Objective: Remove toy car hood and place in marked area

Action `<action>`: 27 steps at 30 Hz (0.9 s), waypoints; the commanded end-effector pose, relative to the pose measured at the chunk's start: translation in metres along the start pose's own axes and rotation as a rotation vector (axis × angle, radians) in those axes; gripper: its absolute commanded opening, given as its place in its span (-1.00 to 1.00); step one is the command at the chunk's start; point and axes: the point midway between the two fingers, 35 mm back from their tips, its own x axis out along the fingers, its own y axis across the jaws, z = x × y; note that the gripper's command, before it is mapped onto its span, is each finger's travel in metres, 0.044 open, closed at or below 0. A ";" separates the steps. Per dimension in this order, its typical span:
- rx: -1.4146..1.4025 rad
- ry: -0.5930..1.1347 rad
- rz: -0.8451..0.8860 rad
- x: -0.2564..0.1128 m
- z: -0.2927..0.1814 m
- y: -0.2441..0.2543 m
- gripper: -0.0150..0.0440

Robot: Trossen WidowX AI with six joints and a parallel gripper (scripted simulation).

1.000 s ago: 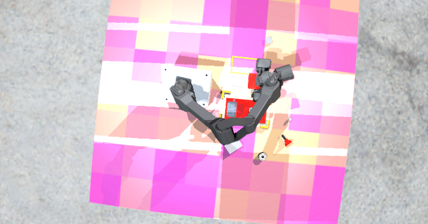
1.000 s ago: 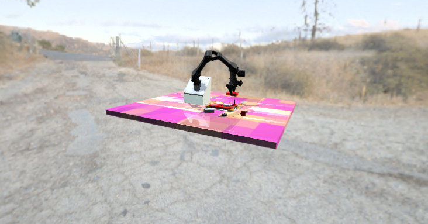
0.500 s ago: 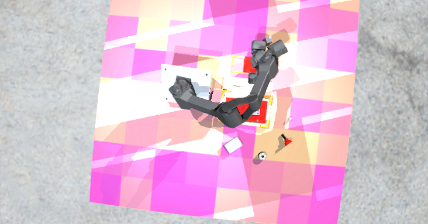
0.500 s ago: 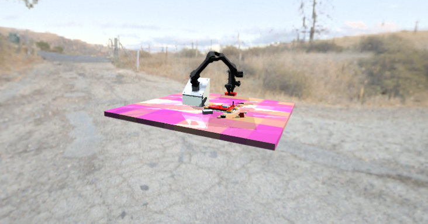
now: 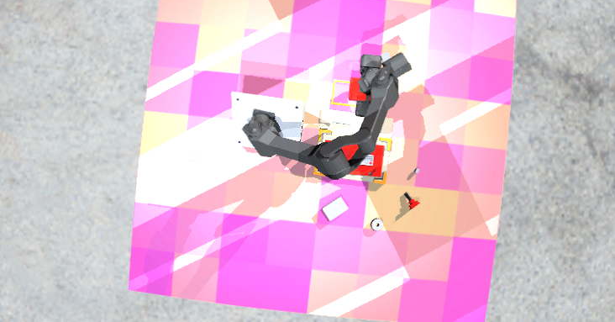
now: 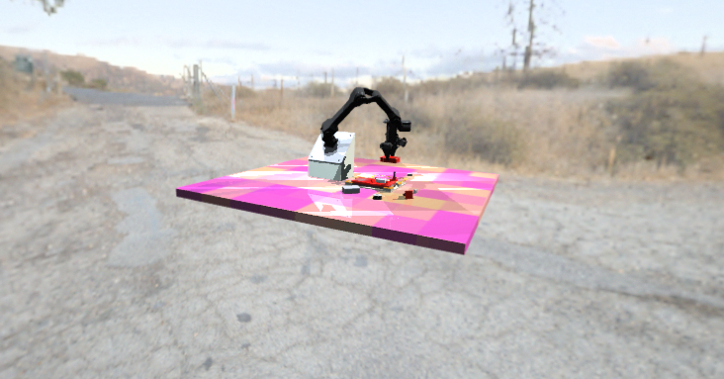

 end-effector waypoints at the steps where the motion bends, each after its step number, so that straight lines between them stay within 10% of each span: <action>1: -0.002 0.003 0.000 0.005 -0.001 0.001 -0.49; 27: -0.002 0.003 0.001 0.023 0.000 0.002 -0.49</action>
